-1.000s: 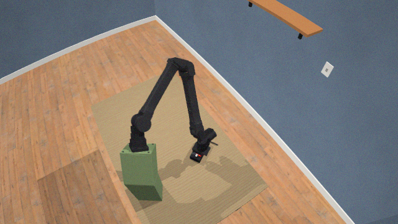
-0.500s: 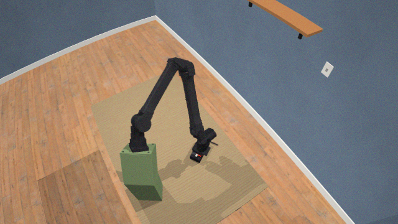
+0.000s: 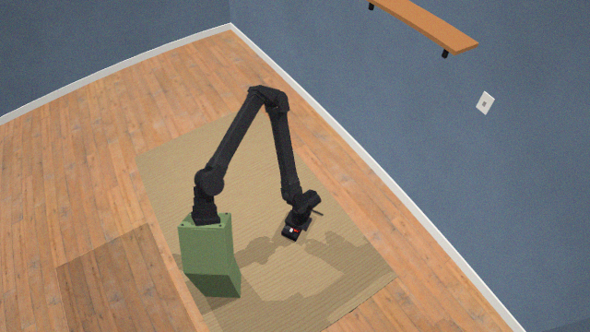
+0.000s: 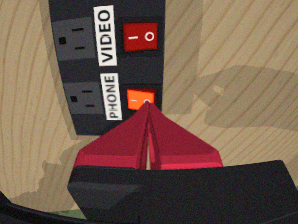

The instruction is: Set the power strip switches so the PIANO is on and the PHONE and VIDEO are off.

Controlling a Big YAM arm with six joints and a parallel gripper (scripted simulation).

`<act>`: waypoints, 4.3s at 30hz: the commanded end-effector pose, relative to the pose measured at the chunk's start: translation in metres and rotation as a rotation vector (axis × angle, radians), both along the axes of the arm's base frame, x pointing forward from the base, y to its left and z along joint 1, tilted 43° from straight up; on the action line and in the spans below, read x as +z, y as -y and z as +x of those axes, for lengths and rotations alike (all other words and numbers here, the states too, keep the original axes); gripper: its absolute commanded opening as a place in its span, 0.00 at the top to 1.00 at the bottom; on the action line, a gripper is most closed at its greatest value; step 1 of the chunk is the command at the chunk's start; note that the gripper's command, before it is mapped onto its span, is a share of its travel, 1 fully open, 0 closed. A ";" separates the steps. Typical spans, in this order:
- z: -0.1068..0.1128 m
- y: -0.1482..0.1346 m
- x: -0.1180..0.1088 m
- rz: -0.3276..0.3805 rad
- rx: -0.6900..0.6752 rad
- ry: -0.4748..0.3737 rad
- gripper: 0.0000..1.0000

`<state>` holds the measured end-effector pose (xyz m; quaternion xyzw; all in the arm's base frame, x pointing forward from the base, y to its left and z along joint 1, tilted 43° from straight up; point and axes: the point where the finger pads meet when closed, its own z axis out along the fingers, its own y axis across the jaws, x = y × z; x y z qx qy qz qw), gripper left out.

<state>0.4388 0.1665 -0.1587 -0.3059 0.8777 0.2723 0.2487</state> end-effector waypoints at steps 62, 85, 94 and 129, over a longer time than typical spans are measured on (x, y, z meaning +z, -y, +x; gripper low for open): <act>0.010 0.007 0.005 0.001 -0.013 0.028 1.00; 0.010 0.012 0.001 0.000 -0.020 0.022 1.00; 0.010 0.012 0.001 0.000 -0.020 0.022 1.00; 0.010 0.013 0.000 0.001 -0.019 0.021 1.00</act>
